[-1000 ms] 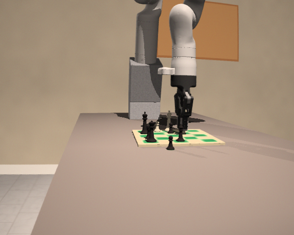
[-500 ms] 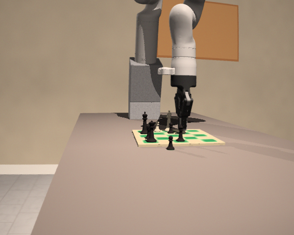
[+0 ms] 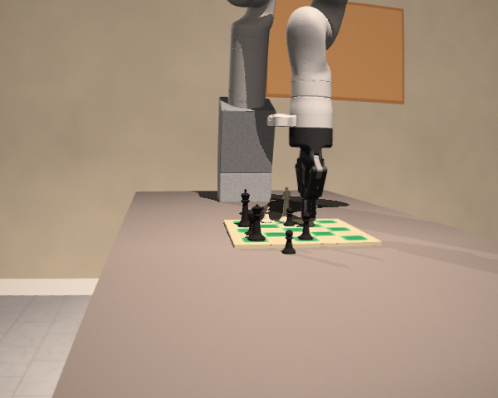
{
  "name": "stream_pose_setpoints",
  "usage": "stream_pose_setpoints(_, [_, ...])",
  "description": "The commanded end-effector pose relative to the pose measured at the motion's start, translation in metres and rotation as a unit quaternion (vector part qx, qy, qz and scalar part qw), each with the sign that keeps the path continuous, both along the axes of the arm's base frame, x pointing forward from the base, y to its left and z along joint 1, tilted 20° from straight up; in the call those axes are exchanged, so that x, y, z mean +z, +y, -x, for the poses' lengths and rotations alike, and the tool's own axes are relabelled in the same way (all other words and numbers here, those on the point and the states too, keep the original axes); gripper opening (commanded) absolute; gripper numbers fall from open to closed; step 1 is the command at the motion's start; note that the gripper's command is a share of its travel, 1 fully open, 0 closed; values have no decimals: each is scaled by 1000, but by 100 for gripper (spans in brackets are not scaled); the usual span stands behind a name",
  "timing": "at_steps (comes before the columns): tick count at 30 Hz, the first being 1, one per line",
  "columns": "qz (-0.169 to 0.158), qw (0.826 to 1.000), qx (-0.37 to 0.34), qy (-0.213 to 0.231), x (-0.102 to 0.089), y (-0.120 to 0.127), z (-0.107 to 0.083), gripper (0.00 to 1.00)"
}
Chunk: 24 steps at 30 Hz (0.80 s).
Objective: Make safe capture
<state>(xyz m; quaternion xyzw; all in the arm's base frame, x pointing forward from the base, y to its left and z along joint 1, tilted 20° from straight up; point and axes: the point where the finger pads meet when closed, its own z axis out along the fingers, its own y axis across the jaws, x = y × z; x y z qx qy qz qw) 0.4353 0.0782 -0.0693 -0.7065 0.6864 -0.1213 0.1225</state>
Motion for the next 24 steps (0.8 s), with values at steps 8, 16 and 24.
stream_pose_setpoints(8, [0,1000,0,0,0,0,0,0])
stream_pose_setpoints(16, [0,1000,0,0,16,0,5,0])
stream_pose_setpoints(24, [0,1000,0,0,46,0,16,0])
